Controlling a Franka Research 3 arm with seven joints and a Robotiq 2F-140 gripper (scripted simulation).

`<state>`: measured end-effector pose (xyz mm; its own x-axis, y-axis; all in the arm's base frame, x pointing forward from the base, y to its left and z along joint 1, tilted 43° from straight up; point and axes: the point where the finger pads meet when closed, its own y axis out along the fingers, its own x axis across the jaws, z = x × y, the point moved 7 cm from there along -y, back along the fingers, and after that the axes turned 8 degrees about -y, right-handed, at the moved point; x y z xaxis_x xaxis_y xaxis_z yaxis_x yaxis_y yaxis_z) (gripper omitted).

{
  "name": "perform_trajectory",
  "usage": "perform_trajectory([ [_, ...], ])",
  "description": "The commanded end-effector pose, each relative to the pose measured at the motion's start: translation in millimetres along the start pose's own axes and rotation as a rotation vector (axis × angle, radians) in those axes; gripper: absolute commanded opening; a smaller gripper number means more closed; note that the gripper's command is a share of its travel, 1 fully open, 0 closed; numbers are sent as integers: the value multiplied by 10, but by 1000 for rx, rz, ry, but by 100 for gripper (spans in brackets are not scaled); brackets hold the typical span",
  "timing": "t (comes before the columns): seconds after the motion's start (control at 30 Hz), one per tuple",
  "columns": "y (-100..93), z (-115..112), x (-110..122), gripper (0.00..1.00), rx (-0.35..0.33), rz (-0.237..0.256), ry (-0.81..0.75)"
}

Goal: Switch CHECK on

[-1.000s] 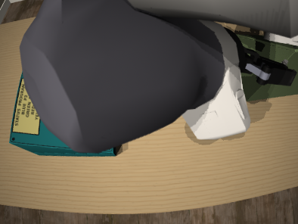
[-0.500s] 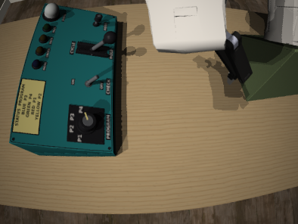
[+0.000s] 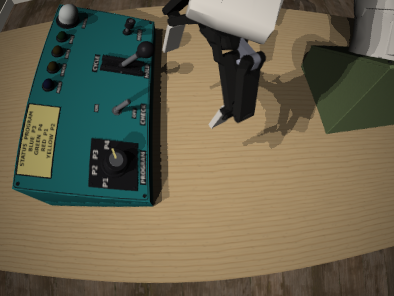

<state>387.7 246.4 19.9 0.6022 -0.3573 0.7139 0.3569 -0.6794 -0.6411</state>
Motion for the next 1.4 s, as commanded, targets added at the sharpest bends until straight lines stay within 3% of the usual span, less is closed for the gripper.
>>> perform_trajectory([
  [0.0,-13,268,-34,100,190,-7,205],
  [0.07,21,283,-12,100,243,-32,233],
  [0.13,21,283,-12,100,243,-32,233],
  [0.17,38,264,-15,100,296,-45,273],
  [0.33,61,239,-12,100,363,-39,356],
  [1.37,62,237,-12,100,366,-37,363],
])
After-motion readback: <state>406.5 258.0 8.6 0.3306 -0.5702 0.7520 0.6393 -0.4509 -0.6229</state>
